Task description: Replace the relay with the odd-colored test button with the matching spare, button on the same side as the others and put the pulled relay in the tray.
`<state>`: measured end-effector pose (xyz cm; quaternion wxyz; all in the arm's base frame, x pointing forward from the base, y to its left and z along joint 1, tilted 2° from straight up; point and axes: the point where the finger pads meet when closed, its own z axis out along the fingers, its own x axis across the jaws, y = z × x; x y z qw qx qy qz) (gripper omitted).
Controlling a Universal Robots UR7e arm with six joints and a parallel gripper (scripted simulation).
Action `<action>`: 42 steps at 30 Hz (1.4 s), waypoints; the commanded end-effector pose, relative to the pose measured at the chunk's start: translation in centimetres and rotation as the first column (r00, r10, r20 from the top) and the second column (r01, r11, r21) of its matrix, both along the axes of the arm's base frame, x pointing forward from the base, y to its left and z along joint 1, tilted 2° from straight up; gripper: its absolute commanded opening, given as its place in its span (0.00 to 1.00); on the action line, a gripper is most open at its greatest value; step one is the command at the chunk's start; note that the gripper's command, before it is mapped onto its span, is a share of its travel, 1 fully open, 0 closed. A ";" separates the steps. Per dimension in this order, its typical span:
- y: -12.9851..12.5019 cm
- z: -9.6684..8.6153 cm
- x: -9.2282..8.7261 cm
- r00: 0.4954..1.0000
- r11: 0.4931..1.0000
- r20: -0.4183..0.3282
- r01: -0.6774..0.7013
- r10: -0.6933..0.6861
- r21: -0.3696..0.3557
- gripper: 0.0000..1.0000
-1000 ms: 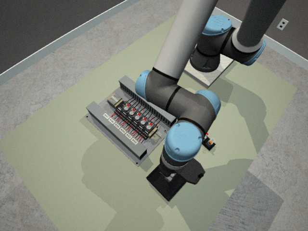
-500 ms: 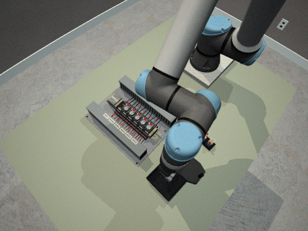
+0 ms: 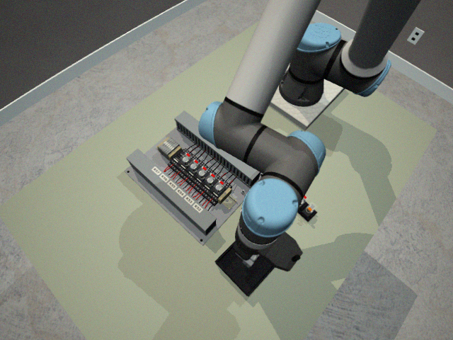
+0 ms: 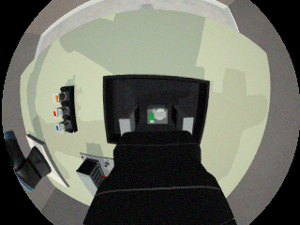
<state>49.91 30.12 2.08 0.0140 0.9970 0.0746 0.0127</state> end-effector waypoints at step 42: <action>0.1 1.2 0.0 1.000 1.000 0.002 0.000 0.000 0.001 1.00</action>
